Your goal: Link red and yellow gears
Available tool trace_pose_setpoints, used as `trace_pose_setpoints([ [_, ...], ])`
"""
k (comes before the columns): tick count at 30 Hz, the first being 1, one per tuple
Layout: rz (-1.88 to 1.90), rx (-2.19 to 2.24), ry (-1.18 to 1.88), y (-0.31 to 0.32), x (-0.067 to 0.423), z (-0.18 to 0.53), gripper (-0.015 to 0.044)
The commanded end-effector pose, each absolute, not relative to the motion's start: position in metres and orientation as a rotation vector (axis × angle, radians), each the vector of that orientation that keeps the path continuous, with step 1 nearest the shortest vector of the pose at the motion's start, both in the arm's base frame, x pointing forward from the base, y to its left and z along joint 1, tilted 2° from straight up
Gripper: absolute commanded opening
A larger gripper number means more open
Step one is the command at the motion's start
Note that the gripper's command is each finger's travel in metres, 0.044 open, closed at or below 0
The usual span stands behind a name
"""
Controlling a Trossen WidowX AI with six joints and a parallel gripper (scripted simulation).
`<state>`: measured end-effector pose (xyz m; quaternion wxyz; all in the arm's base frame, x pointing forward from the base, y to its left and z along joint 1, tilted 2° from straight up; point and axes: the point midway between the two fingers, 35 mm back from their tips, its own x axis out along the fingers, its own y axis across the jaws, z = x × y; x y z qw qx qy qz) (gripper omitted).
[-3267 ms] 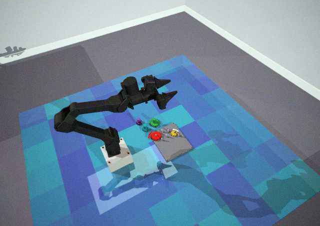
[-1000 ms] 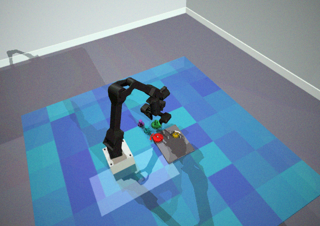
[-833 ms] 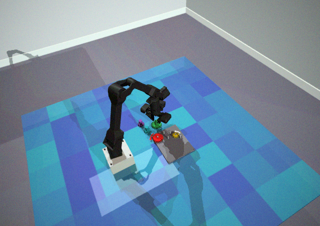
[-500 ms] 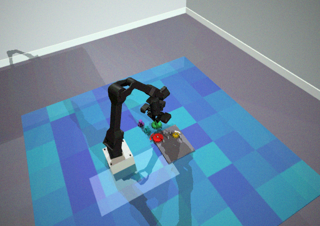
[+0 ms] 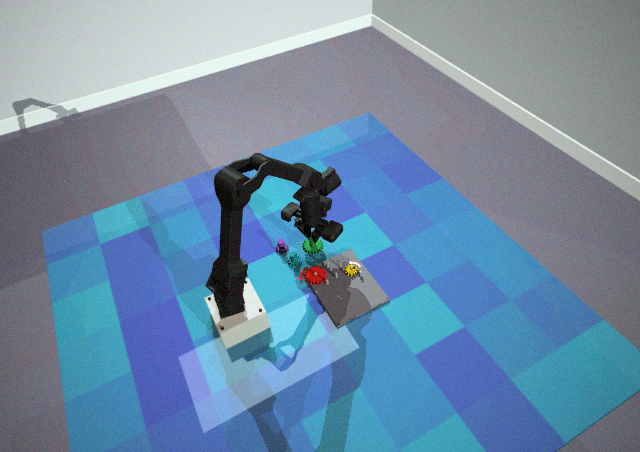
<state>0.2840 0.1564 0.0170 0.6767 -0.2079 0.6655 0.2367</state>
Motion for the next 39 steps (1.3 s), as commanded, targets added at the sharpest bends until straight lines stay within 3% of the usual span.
trace_pose_setpoints([
  [1,0.537,-0.465,1.476,0.159,0.289,0.031,0.0],
  [39,0.536,-0.465,1.476,0.15,0.289,0.132,0.0],
])
